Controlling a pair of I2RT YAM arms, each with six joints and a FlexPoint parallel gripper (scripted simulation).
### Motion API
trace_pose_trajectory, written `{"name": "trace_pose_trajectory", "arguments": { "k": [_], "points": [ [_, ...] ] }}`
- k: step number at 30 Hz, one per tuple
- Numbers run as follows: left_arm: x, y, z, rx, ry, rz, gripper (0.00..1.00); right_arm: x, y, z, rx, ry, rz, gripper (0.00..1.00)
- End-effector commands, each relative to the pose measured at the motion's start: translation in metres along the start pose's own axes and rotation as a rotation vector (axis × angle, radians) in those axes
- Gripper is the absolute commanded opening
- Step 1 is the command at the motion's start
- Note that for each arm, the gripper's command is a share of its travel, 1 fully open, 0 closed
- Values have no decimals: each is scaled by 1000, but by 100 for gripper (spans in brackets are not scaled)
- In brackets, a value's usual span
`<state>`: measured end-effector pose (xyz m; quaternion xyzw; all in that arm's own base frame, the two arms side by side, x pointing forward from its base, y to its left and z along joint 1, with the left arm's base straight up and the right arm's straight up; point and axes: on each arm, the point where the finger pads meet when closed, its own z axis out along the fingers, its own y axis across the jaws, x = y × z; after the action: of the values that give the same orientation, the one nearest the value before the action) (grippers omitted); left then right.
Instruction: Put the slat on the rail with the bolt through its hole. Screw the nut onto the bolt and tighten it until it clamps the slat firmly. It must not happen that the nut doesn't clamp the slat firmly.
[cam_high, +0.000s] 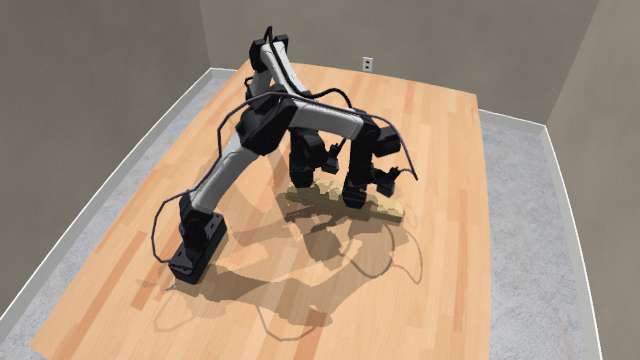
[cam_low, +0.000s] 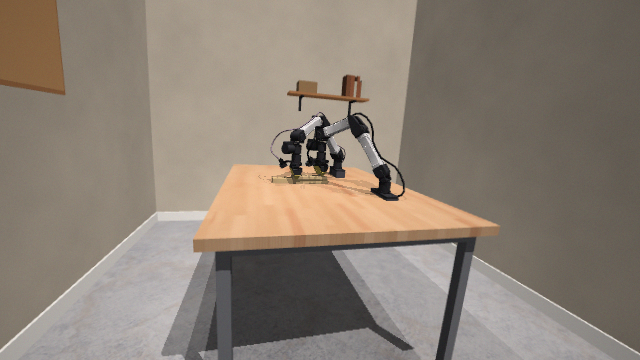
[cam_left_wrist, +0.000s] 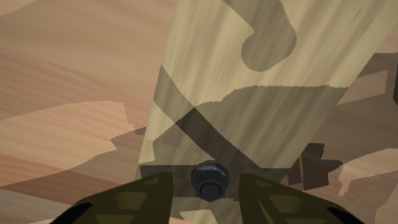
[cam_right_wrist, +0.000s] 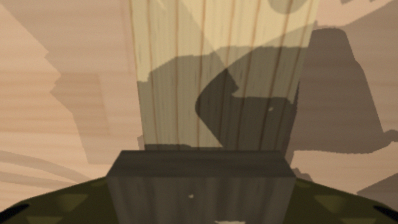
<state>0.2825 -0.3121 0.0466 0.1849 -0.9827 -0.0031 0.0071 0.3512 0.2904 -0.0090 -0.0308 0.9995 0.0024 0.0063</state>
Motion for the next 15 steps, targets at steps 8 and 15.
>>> {"name": "trace_pose_trajectory", "arguments": {
  "k": [8, 15],
  "points": [
    [-1, -2, -8, 17, -10, -3, 32, -3, 1, -5, -10, -13, 1, 67],
    [-1, -2, -5, 13, -6, -2, 22, -3, 1, -5, -10, -13, 1, 67]
  ]
}}
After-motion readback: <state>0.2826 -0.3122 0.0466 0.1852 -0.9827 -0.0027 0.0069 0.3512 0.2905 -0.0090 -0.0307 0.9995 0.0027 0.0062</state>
